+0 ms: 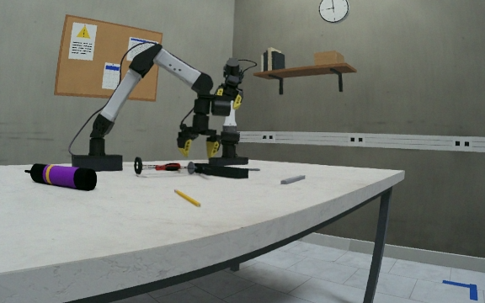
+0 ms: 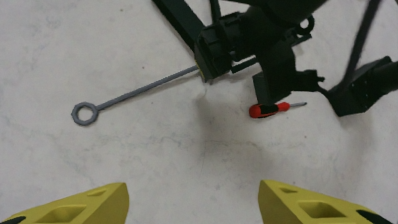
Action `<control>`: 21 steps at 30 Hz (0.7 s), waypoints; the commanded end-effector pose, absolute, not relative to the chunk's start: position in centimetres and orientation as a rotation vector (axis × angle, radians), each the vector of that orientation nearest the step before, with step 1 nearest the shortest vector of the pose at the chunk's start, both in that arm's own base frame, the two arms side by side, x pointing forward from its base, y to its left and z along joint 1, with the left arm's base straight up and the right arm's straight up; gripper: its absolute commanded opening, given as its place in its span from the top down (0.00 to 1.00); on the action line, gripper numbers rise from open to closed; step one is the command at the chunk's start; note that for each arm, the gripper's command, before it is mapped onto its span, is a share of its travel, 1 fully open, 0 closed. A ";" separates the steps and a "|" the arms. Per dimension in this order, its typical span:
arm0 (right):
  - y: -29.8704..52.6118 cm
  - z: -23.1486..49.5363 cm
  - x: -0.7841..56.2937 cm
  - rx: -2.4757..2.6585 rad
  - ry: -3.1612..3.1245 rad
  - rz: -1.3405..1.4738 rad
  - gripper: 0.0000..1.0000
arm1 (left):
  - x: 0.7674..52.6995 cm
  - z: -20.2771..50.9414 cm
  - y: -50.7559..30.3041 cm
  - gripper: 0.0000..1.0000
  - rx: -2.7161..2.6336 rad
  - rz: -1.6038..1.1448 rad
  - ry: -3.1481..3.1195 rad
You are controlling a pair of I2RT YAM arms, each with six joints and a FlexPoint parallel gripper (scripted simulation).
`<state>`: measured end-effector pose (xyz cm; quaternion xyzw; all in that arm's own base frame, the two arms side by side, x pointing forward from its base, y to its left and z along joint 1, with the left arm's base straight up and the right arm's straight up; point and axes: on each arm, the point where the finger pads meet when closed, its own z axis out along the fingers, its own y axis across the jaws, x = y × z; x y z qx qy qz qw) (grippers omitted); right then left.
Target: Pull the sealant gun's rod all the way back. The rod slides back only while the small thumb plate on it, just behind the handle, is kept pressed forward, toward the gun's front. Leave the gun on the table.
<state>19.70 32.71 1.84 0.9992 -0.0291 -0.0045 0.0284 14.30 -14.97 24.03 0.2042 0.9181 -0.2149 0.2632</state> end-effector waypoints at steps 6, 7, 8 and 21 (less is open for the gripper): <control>32.9 2.3 20.1 3.091 -0.085 -0.004 0.00 | 10.1 28.1 -12.8 0.34 0.974 -0.489 2.088; 32.9 2.3 20.1 3.091 -0.085 -0.004 0.00 | 9.8 28.3 -12.6 0.34 0.992 -0.491 2.062; 32.9 2.3 20.1 3.091 -0.085 -0.004 0.00 | 9.4 28.6 -12.4 0.34 1.014 -0.495 2.028; 32.8 1.0 20.4 3.077 -0.080 -0.002 0.00 | 8.8 29.4 -12.6 0.34 1.026 -0.542 1.971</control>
